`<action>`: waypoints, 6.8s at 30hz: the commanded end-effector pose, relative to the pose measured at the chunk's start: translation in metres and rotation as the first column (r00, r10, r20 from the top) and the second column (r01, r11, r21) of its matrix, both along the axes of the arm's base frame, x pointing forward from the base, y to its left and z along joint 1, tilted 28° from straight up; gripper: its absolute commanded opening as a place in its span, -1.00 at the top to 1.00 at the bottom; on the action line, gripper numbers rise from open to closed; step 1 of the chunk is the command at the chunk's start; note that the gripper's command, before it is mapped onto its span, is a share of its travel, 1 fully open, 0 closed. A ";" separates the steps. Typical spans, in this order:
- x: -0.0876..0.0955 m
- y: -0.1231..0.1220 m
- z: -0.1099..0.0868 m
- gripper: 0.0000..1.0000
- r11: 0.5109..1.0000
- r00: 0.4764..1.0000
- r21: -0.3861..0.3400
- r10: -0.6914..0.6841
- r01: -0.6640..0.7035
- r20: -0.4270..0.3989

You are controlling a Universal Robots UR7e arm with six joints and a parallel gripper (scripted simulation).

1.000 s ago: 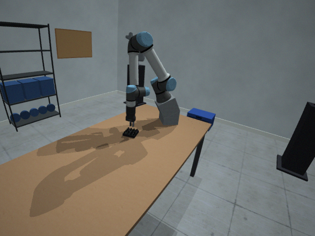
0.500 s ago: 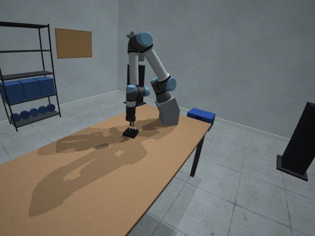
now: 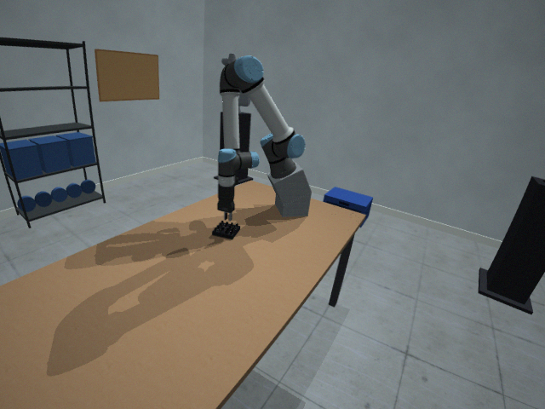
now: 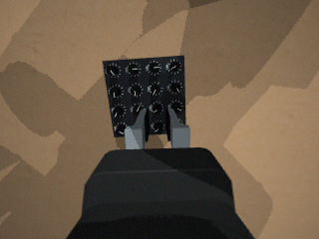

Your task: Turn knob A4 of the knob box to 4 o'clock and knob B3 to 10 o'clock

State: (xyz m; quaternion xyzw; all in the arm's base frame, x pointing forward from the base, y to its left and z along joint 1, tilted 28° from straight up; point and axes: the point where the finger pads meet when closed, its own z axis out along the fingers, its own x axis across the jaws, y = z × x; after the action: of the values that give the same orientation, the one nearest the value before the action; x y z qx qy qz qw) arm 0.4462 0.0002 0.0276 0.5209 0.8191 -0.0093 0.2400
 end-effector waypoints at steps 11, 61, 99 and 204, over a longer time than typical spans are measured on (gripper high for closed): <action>0.006 -0.004 -0.013 0.07 1.000 1.000 0.000 0.000 0.000 0.001; 0.015 -0.011 -0.033 0.07 1.000 1.000 0.000 0.000 0.000 0.001; 0.018 -0.013 -0.041 0.07 1.000 1.000 0.000 0.000 0.000 0.001; 0.020 -0.014 -0.046 0.40 0.999 0.999 -0.021 0.048 -0.049 -0.014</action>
State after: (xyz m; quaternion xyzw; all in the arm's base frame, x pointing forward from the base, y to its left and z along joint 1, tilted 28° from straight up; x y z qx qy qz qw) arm 0.4659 -0.0142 -0.0187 0.5066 0.8281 -0.0136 0.2397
